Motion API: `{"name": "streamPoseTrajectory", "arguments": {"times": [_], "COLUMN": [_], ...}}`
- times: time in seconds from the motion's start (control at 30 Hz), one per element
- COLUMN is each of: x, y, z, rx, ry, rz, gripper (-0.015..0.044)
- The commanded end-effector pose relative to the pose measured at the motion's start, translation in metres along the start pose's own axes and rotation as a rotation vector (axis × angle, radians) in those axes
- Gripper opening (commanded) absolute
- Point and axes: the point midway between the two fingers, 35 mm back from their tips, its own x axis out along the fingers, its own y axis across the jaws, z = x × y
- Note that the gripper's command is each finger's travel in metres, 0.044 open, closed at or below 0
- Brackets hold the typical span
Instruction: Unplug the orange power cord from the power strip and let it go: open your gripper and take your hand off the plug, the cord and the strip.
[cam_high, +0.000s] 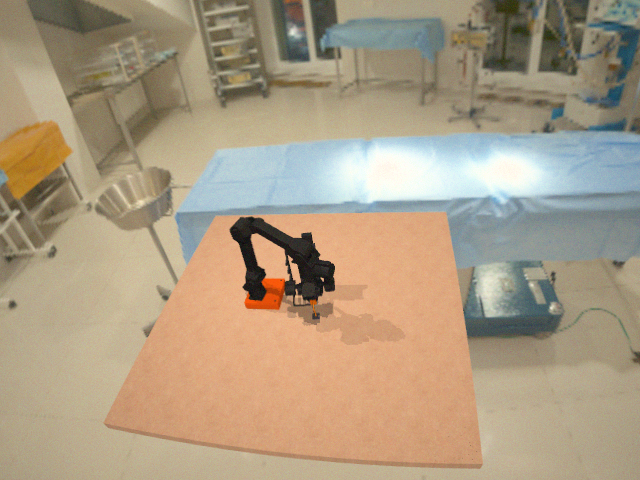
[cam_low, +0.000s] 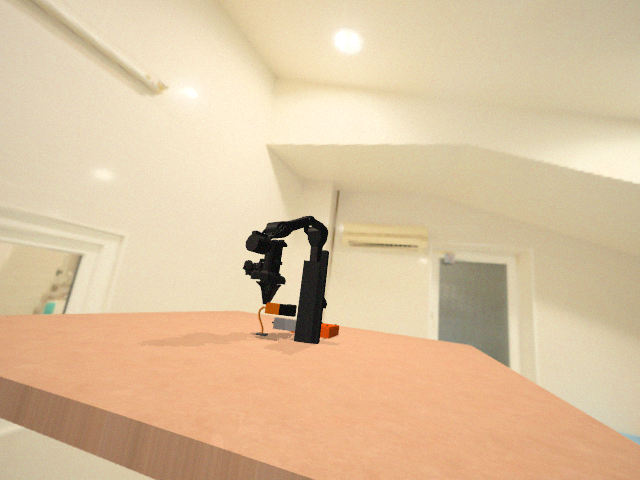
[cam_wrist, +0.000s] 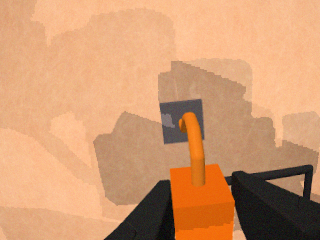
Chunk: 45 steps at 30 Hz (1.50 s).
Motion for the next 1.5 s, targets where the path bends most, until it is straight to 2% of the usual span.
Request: {"name": "streamPoseTrajectory", "arguments": {"times": [0.0,0.43,0.57,0.73,1.47], "x": [0.001,0.000,-0.006,-0.013,-0.013], "y": [-0.001,0.000,0.002,0.000,0.000], "z": [0.008,0.002,0.025,0.062,0.062], "rx": [-0.003,-0.002,-0.002,-0.002,-0.002], "ry": [-0.005,-0.004,-0.006,-0.009,-0.009], "rz": [-0.005,-0.006,-0.006,-0.007,-0.007], "gripper": [0.0000,0.0341,0.0440,0.0440,0.0440]}}
